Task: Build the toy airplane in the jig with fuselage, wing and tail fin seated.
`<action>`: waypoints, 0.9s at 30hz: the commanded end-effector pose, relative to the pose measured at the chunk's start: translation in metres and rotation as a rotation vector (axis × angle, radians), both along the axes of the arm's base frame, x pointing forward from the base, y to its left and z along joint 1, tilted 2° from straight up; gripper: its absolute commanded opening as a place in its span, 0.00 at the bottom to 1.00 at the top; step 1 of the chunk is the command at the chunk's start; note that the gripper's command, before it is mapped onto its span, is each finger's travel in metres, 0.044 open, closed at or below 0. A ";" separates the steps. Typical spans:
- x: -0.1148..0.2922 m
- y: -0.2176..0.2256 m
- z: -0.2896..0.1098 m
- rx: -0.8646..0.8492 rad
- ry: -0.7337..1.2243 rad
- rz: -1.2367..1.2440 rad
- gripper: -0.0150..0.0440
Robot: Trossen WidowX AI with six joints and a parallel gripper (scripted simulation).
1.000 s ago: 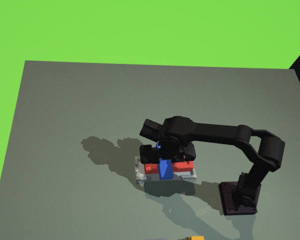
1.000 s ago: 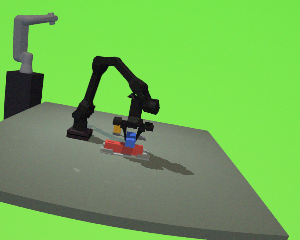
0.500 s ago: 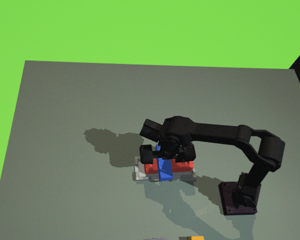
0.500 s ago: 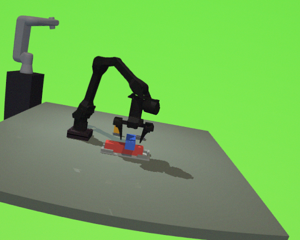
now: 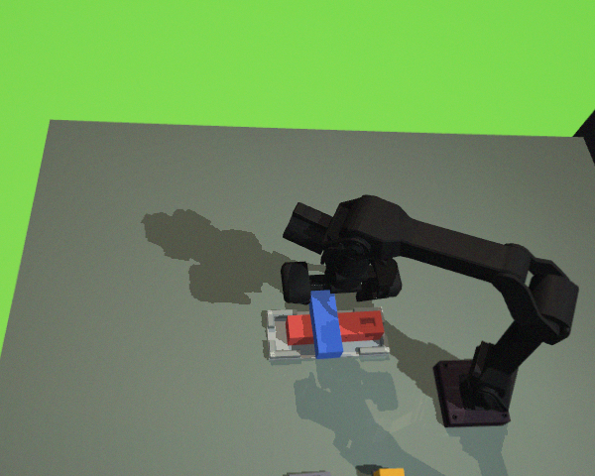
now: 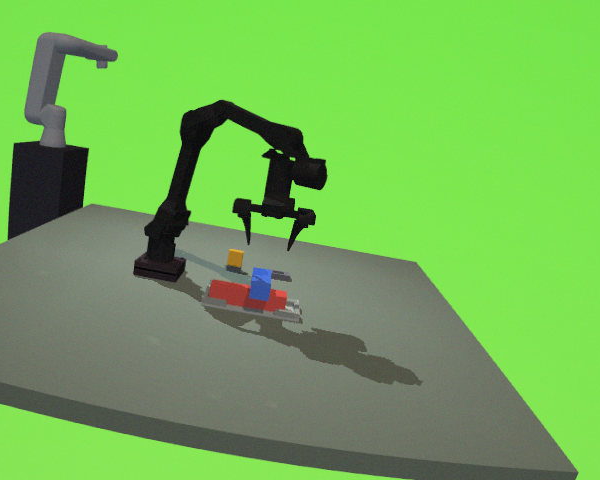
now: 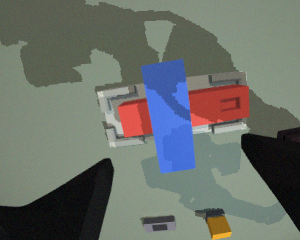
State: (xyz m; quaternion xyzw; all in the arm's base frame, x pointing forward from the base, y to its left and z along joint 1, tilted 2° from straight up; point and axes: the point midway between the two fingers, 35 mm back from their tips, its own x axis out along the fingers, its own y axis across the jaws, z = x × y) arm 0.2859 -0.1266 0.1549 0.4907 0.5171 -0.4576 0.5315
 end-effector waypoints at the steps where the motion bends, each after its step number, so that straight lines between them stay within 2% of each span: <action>1: 0.000 0.000 -0.001 0.003 0.007 0.121 1.00; 15: 0.001 0.000 0.000 -0.053 -0.028 1.426 1.00; 17: 0.001 0.000 0.000 -0.055 -0.030 1.486 1.00; 27: 0.001 0.002 0.000 -0.055 -0.030 1.486 1.00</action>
